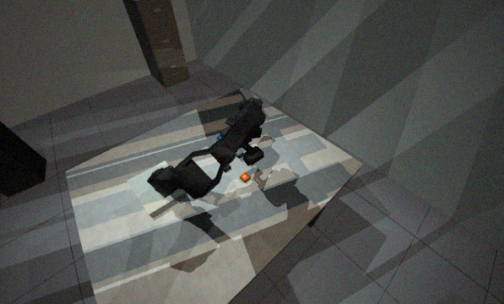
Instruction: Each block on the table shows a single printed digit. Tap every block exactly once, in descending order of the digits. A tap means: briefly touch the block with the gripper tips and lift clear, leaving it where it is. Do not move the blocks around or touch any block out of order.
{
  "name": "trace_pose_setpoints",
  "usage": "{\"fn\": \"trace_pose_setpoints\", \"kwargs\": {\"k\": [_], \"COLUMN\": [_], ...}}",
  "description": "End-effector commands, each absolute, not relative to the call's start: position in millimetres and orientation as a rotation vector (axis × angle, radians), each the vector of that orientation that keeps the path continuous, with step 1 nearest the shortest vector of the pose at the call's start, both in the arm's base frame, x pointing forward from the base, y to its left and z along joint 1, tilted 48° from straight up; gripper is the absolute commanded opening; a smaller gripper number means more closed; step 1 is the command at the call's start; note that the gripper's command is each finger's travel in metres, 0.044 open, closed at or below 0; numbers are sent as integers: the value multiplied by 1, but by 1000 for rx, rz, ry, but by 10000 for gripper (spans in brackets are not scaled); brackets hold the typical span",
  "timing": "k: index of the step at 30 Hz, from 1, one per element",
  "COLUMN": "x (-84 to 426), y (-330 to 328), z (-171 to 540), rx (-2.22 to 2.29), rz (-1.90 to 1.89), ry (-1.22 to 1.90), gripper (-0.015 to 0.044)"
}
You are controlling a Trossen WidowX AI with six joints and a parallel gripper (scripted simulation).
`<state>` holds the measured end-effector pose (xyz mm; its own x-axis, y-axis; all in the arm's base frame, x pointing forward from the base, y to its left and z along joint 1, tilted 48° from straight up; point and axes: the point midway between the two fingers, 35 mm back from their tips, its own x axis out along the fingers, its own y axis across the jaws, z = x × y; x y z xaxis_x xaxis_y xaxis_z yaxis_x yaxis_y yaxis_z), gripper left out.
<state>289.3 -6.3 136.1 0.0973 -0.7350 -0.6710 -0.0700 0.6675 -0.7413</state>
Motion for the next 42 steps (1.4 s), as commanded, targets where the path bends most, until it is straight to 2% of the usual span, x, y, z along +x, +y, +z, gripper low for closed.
{"fn": "trace_pose_setpoints", "kwargs": {"k": [1,4,27,36,42], "x": [272,260,259,239,227], "y": [28,44,49,130,148], "z": [94,74,69,-17,-41], "rx": [-742,-745,-748,-747,-738], "rz": [-544,-549,-542,-519,-543], "ry": [1429,1428,1428,1430,1429], "gripper": [400,400,400,400,400]}}
